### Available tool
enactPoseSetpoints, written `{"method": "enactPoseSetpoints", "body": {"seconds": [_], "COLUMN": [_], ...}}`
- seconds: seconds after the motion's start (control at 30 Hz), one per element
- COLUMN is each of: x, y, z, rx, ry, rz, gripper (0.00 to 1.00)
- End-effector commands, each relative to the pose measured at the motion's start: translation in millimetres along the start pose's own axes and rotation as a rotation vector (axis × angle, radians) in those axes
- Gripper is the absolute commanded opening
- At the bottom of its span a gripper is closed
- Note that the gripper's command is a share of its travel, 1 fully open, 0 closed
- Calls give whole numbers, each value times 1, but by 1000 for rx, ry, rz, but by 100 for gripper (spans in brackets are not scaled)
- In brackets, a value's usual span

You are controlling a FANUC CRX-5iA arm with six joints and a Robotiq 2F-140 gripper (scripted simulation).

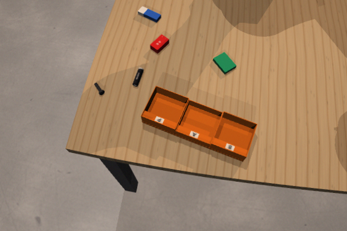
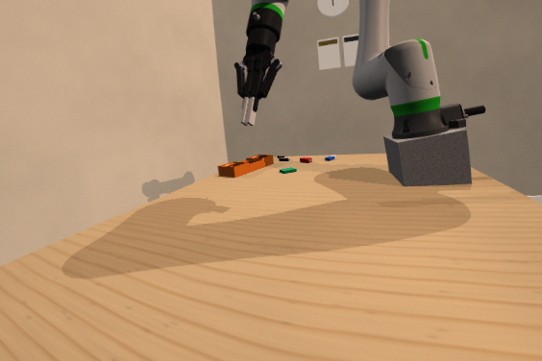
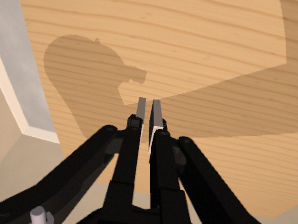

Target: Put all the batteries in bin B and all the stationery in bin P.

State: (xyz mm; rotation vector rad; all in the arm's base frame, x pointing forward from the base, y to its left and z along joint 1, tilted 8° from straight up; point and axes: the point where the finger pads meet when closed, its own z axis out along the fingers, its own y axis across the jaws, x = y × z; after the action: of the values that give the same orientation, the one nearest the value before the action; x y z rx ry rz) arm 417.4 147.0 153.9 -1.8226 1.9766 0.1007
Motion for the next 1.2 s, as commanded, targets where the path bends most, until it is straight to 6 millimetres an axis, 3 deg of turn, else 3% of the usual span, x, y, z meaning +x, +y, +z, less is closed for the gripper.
{"method": "enactPoseSetpoints", "body": {"seconds": [0.0,0.83,1.17], "x": [17,83,119], "y": [-7,-28,-37], "z": [-4,-24,-38], "rx": [-15,-106,-176], "ry": [21,146,186], "rz": [-155,-771,-1031], "gripper": [15,15,15]}}
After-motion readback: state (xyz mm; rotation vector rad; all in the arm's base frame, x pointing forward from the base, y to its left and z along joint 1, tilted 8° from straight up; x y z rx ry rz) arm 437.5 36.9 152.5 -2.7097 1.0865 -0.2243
